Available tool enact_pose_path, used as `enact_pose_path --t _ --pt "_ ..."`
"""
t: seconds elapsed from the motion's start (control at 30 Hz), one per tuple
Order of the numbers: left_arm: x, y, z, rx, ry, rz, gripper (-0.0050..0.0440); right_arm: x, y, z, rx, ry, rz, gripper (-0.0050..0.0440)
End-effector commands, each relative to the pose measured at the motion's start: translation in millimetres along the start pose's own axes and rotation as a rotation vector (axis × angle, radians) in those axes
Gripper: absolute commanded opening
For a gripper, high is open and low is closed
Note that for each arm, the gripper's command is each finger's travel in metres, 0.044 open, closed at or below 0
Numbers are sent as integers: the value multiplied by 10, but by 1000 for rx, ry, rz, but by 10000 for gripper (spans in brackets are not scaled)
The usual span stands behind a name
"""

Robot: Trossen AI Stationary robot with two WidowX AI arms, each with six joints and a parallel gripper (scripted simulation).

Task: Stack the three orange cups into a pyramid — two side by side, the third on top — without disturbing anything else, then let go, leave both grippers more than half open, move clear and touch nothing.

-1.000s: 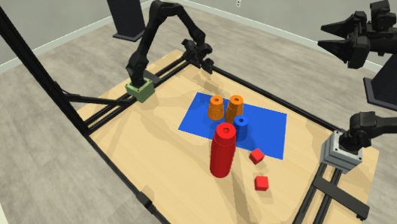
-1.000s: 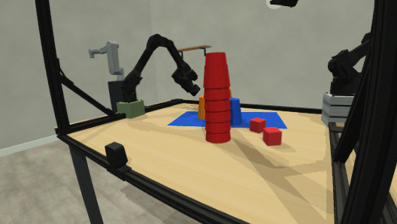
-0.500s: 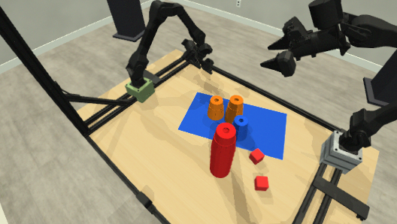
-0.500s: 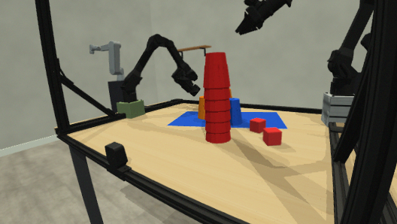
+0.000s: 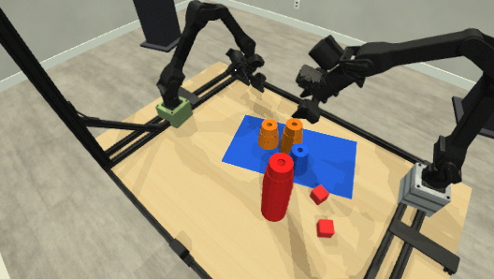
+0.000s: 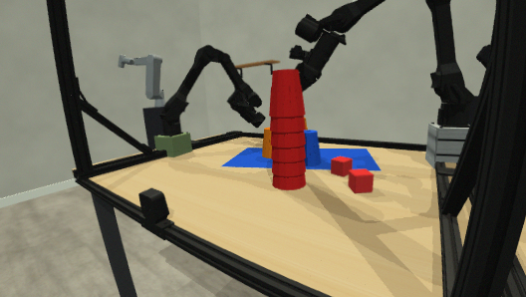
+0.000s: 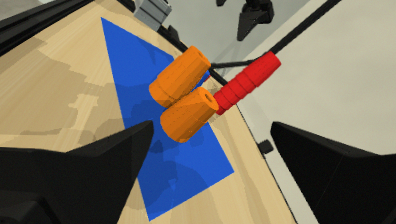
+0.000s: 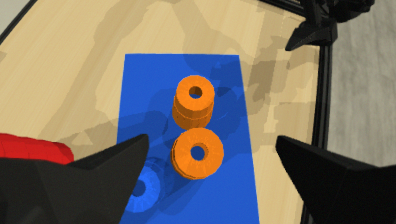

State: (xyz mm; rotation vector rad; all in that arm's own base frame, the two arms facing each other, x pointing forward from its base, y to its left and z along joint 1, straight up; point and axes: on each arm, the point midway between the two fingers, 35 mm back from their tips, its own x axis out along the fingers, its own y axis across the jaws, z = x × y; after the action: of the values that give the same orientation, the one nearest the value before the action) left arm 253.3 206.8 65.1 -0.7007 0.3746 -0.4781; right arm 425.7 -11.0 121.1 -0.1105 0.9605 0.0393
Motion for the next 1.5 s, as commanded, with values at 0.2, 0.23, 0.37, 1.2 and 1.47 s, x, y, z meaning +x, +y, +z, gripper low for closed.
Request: enact_pose_path --t 0.2,0.23,0.37,1.2,1.47 --pt "0 7 -6 -3 -2 -1 440 428 37 -123 -17 82 18 440" --pt "0 7 -6 -3 -2 -1 440 435 37 -126 -17 84 18 440" --pt "0 7 -6 -3 -2 -1 440 455 39 -137 -17 85 19 440" --pt "0 7 -6 -3 -2 -1 440 683 57 -279 -17 85 19 440" --pt "0 7 -6 -3 -2 -1 440 788 68 -355 -17 85 19 440"
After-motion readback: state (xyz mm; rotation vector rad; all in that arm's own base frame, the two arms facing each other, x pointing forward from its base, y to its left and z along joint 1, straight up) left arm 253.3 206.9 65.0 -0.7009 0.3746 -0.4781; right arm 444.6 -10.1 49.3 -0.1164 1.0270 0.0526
